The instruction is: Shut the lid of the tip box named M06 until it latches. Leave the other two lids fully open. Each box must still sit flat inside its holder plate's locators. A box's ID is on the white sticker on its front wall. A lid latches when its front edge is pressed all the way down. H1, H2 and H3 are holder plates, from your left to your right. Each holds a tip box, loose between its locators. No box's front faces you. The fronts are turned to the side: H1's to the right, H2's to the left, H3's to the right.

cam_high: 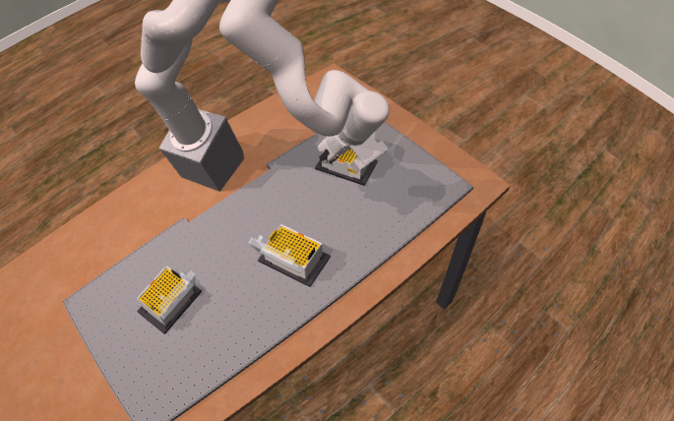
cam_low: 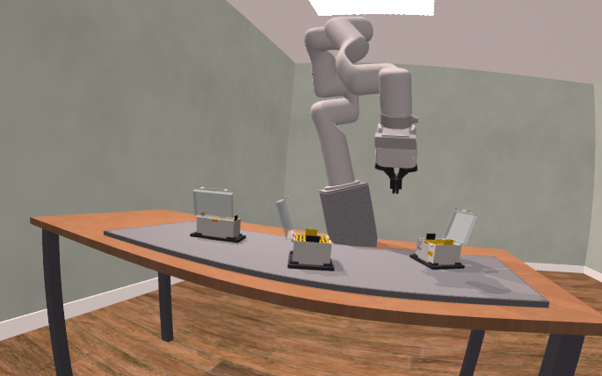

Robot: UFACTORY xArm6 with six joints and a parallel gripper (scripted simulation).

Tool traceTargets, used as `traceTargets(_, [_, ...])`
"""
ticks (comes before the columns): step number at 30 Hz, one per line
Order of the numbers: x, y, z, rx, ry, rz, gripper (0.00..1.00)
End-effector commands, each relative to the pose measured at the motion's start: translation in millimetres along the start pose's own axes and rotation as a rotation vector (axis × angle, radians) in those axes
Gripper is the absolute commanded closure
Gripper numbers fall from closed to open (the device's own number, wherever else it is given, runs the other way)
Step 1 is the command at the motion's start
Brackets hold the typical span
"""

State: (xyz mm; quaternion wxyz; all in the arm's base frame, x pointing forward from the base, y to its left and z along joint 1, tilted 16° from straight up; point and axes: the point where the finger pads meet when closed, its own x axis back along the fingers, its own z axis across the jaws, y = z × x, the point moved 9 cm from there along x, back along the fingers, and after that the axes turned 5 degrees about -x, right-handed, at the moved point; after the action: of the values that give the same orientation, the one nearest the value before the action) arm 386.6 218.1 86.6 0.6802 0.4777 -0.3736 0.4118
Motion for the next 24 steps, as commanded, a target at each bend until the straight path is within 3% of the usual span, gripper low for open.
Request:
traceTargets(1, [14,-19,0,0.160,0.037,0.038,1.00])
traceTargets(24, [56,-84,7,0.758,0.185,0.186,1.00])
